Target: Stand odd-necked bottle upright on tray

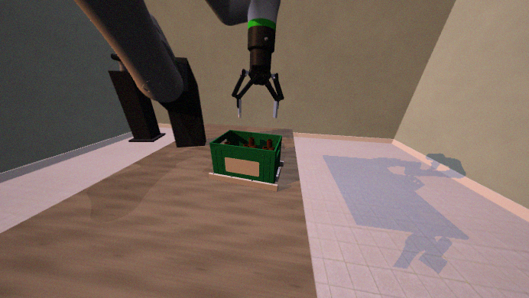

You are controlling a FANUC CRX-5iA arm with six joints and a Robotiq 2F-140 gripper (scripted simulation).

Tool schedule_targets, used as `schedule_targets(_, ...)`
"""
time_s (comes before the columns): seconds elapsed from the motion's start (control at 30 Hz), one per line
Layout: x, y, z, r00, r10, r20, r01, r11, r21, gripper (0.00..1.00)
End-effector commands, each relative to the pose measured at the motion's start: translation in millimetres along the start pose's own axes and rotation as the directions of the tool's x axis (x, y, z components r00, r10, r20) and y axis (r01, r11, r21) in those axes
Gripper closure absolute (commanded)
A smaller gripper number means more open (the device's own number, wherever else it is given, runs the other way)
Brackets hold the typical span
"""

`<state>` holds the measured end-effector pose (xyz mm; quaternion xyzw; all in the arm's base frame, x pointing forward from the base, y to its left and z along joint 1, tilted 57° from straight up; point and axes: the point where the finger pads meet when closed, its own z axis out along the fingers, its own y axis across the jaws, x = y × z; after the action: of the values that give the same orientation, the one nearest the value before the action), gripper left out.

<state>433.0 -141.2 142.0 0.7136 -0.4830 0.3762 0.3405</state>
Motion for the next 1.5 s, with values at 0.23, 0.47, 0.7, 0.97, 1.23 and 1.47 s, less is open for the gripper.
schedule_targets(0.23,-10.2,32.2,6.3,0.999,-0.049,0.017,0.049,0.999,0.016,0.00)
schedule_targets(0.47,-10.2,32.2,6.3,0.999,-0.049,0.017,0.049,0.999,0.016,0.00)
schedule_targets(0.7,-19.0,56.6,12.9,0.996,-0.087,0.029,0.086,0.996,0.028,0.00)
schedule_targets(0.97,-26.9,76.9,18.5,0.992,-0.118,0.038,0.117,0.992,0.039,0.00)
schedule_targets(1.23,-26.9,76.9,18.5,0.992,-0.118,0.038,0.117,0.992,0.039,0.00)
schedule_targets(1.47,-33.7,93.3,23.1,0.989,-0.144,0.045,0.142,0.989,0.048,0.00)
